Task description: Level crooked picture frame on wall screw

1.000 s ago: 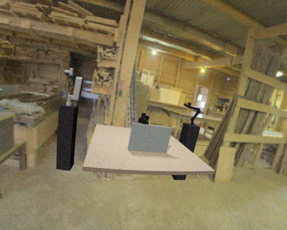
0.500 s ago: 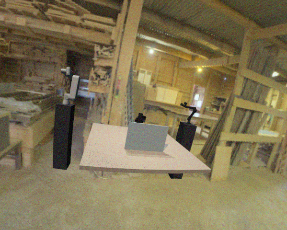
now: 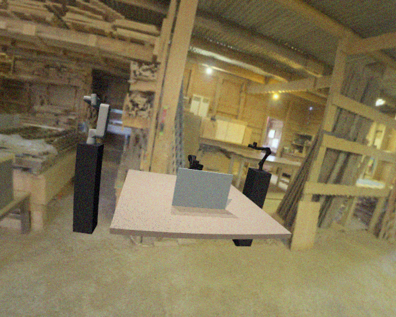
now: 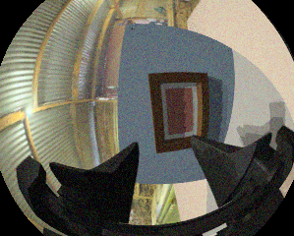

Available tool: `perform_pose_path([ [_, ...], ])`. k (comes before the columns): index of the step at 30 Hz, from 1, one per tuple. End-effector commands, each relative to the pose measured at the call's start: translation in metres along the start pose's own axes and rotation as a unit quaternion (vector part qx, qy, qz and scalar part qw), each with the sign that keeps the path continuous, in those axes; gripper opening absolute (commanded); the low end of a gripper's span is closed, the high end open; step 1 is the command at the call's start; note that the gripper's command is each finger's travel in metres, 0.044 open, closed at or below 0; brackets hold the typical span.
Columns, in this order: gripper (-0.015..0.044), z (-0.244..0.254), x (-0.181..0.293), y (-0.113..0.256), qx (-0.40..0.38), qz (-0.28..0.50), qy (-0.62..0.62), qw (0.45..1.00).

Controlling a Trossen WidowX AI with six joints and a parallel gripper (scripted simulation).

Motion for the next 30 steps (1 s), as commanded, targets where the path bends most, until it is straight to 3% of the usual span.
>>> perform_pose_path([
  [1,0.026,-0.002,0.002,0.002,-0.001,-0.004,-0.002,1.0],
  [8,0.026,0.001,0.001,-0.006,-0.002,-0.004,-0.002,1.0],
  [21,0.026,-0.002,0.001,-0.077,-0.005,-0.004,-0.002,1.0],
  [30,0.026,-0.002,0.001,-0.078,-0.005,-0.004,-0.002,1.0],
])
Point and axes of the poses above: the point midway between the two fingers, 35 mm back from their tips, its own y axis back along the fingers, its own z axis across the jaws, x = y × z, the point moved 5 cm from there along y, back along the fingers, and after that the axes turned 5 degrees about -y, right-handed, at the moved point
